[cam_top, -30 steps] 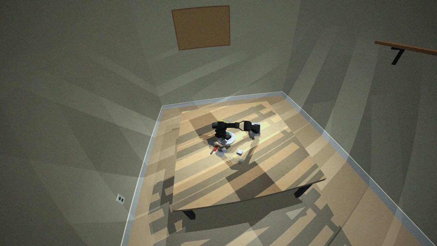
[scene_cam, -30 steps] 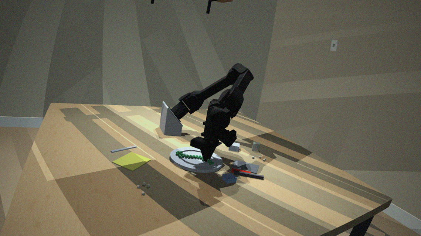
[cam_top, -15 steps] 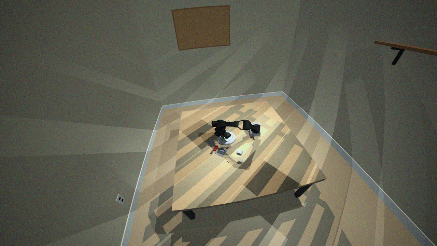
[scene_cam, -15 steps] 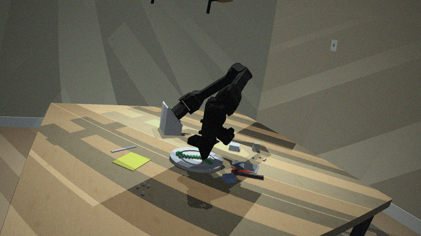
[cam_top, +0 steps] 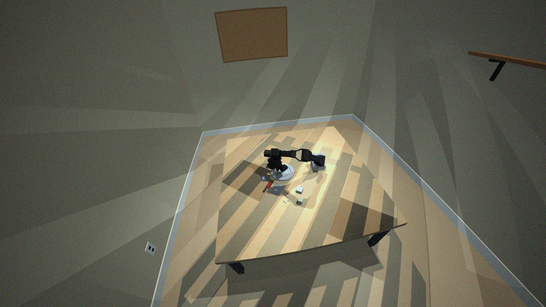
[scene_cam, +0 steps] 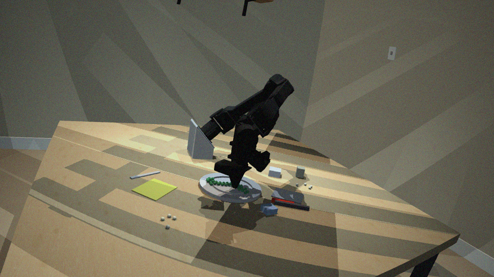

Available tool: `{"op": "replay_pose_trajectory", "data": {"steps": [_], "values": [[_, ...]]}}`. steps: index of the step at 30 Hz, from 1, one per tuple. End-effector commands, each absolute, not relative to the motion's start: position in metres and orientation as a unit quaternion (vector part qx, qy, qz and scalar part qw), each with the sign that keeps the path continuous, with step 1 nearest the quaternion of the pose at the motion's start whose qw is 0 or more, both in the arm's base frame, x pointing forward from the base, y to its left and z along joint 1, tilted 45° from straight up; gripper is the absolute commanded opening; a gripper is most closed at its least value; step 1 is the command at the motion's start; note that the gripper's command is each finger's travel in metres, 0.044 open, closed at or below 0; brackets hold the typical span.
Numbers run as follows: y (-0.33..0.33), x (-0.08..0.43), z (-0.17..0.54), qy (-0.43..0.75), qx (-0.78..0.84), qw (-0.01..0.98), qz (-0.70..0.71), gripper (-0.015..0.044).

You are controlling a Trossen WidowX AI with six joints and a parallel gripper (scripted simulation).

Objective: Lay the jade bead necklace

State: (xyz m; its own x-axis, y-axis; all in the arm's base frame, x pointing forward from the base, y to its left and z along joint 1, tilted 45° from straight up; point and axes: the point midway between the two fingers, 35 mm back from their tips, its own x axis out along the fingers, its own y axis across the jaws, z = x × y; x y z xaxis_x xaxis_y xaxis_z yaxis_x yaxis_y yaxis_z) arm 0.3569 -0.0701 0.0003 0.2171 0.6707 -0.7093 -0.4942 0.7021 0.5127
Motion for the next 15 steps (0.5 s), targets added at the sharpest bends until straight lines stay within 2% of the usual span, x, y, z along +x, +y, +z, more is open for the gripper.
{"op": "replay_pose_trajectory", "data": {"steps": [1, 15], "values": [[-0.0703, 0.3568, 0.0005, 0.500, 0.088, 0.775, 0.376, 0.0053], [-0.0714, 0.3554, -0.0002, 0.503, 0.091, 0.773, 0.376, 0.0420]]}}
